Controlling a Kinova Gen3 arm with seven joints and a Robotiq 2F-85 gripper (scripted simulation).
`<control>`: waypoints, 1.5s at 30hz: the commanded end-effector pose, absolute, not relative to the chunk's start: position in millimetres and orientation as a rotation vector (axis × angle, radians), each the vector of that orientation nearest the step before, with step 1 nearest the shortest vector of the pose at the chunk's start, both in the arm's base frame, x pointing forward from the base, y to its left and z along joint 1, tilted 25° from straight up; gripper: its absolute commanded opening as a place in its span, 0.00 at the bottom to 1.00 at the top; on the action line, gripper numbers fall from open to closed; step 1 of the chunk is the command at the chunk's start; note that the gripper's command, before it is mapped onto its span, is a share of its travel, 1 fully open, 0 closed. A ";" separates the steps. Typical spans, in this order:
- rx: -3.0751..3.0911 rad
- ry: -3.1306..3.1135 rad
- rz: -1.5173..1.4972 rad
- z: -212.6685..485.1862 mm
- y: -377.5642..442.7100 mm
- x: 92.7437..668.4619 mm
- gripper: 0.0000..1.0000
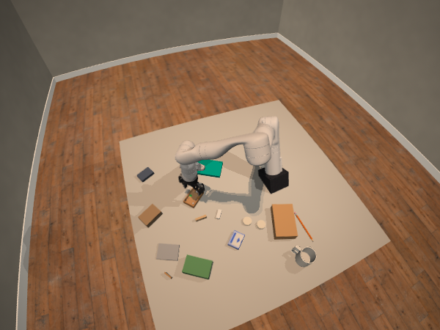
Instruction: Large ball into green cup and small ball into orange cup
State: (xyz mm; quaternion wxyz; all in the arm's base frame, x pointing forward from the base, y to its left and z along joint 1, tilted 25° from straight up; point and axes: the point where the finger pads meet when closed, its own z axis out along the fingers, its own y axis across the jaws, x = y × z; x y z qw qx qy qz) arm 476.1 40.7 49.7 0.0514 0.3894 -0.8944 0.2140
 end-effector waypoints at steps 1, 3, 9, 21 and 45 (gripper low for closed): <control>1.186 -2.723 0.651 50.3 41.2 476.5 0.93; 1.186 -2.723 0.651 50.3 41.3 476.6 0.93; 1.186 -2.723 0.651 50.4 41.4 476.9 0.93; 1.186 -2.723 0.651 50.3 41.5 477.4 0.93; 1.186 -2.723 0.651 32.9 33.4 478.8 0.93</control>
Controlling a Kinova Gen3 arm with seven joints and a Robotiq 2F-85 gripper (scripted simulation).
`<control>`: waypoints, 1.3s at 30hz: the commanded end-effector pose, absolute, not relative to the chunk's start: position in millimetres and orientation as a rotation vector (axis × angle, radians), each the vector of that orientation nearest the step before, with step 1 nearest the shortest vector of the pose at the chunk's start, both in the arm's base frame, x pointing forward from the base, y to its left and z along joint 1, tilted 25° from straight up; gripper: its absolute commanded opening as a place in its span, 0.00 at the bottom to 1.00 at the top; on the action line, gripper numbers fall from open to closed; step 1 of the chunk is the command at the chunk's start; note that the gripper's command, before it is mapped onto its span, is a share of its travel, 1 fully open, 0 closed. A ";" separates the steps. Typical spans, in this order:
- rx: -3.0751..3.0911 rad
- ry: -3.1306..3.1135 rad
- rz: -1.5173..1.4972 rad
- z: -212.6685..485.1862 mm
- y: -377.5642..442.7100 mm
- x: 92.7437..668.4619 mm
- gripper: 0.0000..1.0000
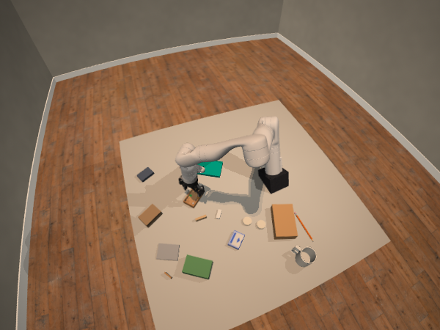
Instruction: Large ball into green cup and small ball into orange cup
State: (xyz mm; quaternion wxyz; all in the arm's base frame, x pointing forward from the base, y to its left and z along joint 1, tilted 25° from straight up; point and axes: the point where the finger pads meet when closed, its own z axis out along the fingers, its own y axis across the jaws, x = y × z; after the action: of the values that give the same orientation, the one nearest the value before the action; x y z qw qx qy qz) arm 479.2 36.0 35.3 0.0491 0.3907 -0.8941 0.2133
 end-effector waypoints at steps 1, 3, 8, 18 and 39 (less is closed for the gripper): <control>1.186 -2.723 0.651 31.2 32.6 479.0 0.93; 1.186 -2.723 0.651 27.5 30.9 479.3 0.93; 1.186 -2.723 0.651 18.0 26.4 480.1 0.93; 1.186 -2.723 0.651 3.2 19.5 481.3 0.93; 1.186 -2.723 0.651 -11.9 12.5 482.6 0.93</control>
State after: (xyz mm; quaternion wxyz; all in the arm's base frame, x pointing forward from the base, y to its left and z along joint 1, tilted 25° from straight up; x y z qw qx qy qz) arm 482.3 12.5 -12.2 0.0510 0.3896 -0.8944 0.2138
